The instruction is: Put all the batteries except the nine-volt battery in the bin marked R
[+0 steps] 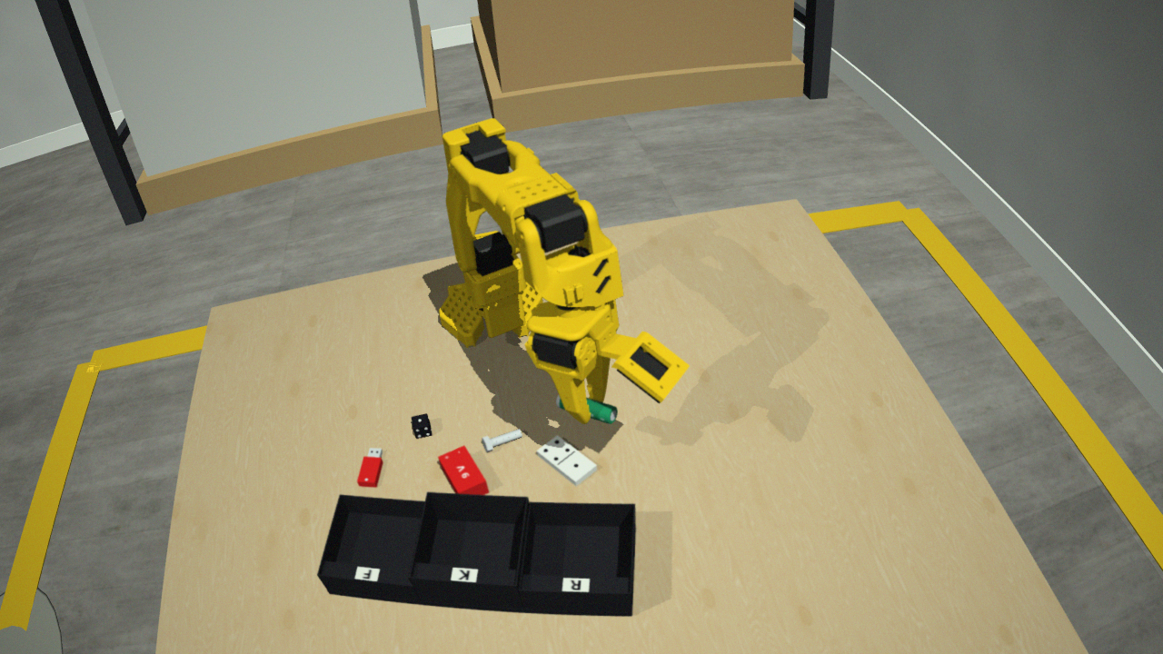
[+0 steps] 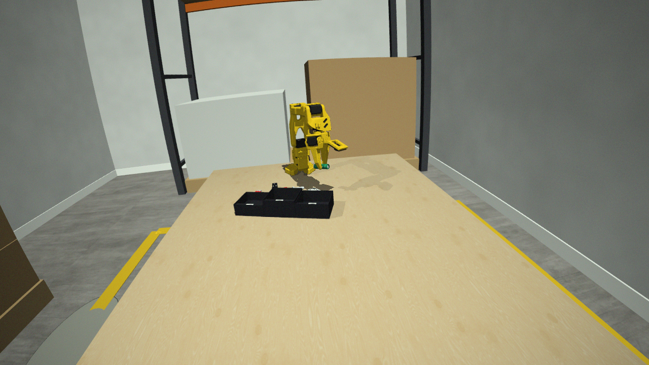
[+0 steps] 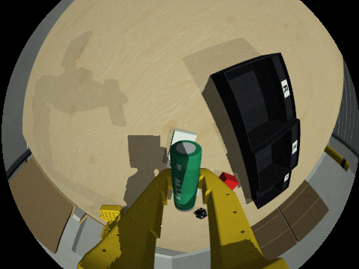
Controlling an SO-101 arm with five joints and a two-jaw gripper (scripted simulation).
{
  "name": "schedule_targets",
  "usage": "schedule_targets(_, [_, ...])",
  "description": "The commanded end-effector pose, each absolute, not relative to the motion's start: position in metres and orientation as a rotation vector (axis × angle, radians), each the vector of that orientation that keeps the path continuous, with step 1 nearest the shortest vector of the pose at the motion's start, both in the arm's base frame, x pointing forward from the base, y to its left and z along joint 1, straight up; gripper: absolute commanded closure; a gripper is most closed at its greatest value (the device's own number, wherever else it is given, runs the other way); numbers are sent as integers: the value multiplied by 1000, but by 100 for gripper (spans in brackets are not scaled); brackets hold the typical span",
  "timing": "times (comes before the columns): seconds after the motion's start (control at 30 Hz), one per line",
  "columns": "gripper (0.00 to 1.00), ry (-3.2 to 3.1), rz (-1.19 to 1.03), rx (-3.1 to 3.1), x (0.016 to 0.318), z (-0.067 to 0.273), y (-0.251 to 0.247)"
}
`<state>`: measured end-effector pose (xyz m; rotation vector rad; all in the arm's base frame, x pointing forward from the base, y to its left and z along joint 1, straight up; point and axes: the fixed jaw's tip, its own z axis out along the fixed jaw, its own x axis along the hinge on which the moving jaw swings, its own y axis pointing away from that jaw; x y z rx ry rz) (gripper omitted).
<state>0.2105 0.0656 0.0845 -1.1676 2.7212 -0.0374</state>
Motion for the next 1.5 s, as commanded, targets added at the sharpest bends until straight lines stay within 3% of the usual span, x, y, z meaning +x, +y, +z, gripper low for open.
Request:
schedule_targets(0.0, [100, 2696, -43, -1080, 221, 95, 65])
schedule_targets(0.47, [100, 2580, 31, -181, 302, 99, 42])
schedule_targets(1.27, [100, 2546, 36, -103, 311, 104, 35])
schedule_targets(1.47, [95, 2546, 36, -103, 311, 104, 35])
